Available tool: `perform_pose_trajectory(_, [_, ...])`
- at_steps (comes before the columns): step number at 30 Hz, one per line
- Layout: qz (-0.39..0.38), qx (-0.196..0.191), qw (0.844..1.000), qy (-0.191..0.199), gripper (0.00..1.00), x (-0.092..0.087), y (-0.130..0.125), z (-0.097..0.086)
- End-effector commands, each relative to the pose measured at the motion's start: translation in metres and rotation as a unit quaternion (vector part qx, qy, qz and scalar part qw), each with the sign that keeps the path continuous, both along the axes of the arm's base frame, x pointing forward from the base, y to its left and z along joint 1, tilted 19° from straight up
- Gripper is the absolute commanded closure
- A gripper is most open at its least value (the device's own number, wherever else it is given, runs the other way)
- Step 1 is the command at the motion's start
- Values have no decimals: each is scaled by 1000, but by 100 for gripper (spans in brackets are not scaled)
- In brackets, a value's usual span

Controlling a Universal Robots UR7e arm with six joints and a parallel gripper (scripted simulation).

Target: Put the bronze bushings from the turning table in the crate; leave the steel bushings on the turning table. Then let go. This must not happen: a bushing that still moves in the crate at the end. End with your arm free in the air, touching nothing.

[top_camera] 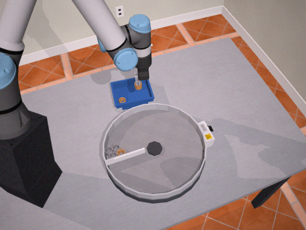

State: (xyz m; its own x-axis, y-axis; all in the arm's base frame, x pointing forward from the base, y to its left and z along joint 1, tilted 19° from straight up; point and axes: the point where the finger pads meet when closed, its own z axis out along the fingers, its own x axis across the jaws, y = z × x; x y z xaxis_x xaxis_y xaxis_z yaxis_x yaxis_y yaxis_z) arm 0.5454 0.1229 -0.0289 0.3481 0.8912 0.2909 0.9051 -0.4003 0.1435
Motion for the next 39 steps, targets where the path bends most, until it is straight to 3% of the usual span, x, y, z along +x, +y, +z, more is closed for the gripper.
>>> perform_pose_trajectory(1, [1, 0, 1000, -2, 100, 29, 23, 14])
perform_pose_trajectory(12, [1, 0, 1000, -2, 100, 29, 23, 14])
perform_pose_trajectory(17, [0, 0, 1000, -1, 100, 36, 29, -12])
perform_pose_trajectory(29, [0, 0, 1000, -1, 100, 36, 29, -12])
perform_pose_trajectory(34, [-1, 0, 1000, 1, 100, 45, 36, -38])
perform_pose_trajectory(39, [-1, 0, 1000, 1, 100, 45, 36, -38])
